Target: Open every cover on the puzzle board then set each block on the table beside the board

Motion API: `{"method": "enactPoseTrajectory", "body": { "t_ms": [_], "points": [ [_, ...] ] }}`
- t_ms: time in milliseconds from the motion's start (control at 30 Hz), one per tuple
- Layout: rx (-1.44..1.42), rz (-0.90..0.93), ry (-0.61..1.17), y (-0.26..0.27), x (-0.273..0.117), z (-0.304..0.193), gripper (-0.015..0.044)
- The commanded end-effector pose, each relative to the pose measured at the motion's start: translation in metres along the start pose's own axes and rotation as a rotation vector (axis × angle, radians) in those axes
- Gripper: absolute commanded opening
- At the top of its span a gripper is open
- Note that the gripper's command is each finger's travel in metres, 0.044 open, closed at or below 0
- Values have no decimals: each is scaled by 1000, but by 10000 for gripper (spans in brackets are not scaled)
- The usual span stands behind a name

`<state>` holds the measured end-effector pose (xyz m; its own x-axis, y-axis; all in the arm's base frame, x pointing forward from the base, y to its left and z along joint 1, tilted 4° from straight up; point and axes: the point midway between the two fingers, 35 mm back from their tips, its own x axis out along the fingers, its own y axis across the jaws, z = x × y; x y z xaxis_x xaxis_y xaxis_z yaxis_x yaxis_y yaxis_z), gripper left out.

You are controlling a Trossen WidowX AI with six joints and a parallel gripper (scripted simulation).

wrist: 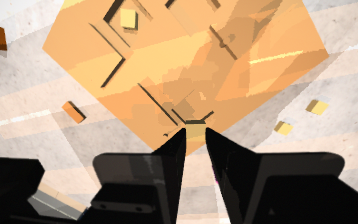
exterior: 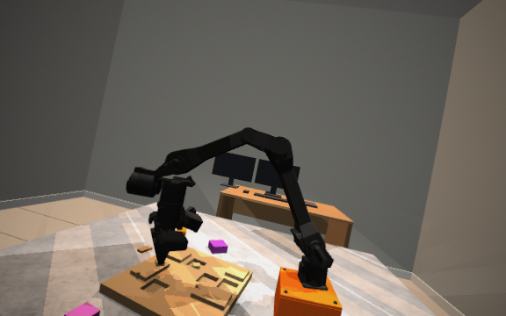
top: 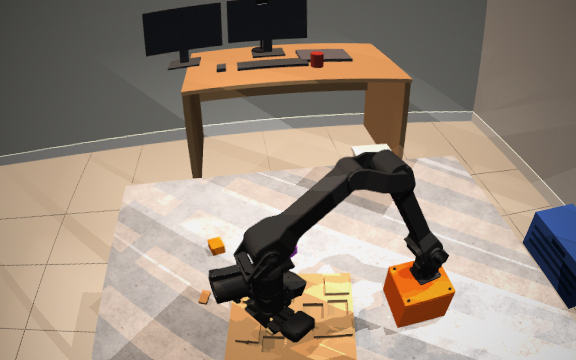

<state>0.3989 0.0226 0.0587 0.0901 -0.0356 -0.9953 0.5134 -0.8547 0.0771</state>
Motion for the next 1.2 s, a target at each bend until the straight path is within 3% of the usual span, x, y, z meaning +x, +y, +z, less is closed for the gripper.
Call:
{"method": "enactPoseTrajectory", "body": {
  "t_ms": [0,267,1167],
  "points": [
    [4,0,1,0,-10,0,80],
    [4,0,0,4,-23,4,80],
    [3,2,-11,74,-24,86,80]
  ]
}}
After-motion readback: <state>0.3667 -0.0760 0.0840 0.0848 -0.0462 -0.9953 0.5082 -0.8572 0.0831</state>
